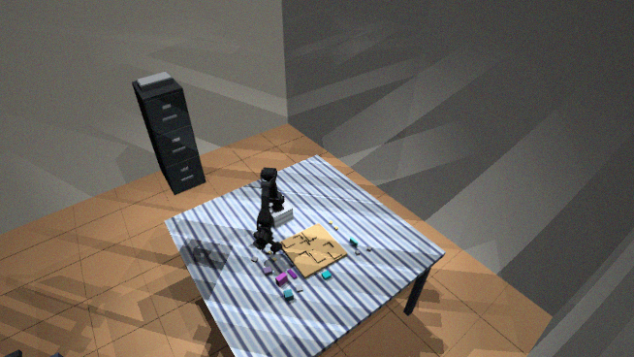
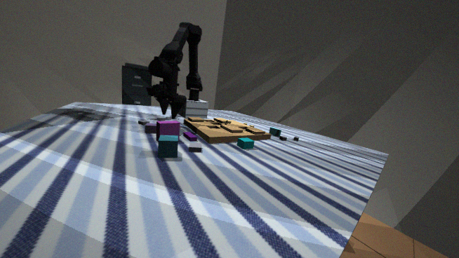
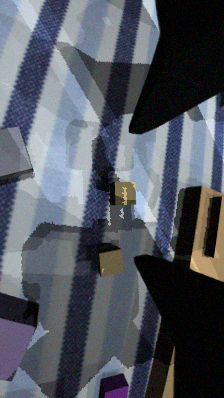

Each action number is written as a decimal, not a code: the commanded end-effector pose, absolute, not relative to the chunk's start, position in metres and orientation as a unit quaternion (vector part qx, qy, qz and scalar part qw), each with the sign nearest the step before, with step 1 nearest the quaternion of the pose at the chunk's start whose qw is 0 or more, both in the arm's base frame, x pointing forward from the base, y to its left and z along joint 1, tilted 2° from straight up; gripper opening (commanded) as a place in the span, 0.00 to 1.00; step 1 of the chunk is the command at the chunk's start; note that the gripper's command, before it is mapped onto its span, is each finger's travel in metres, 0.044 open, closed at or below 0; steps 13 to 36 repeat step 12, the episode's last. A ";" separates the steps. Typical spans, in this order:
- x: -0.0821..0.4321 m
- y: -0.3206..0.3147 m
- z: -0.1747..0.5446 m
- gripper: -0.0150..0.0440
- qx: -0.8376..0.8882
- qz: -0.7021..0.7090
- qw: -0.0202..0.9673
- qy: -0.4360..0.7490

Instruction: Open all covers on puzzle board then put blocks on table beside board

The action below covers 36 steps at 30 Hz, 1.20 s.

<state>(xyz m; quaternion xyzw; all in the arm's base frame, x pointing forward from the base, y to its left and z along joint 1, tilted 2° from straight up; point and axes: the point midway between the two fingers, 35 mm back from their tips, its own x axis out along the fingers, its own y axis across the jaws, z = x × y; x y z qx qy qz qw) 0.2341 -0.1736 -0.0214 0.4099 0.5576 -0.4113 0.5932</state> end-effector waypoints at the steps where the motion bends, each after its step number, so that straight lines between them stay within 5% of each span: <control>1: 0.235 -0.174 -0.007 1.00 0.411 -0.411 0.594 0.556; 36: 0.230 -0.170 0.025 1.00 0.414 -0.413 0.591 0.556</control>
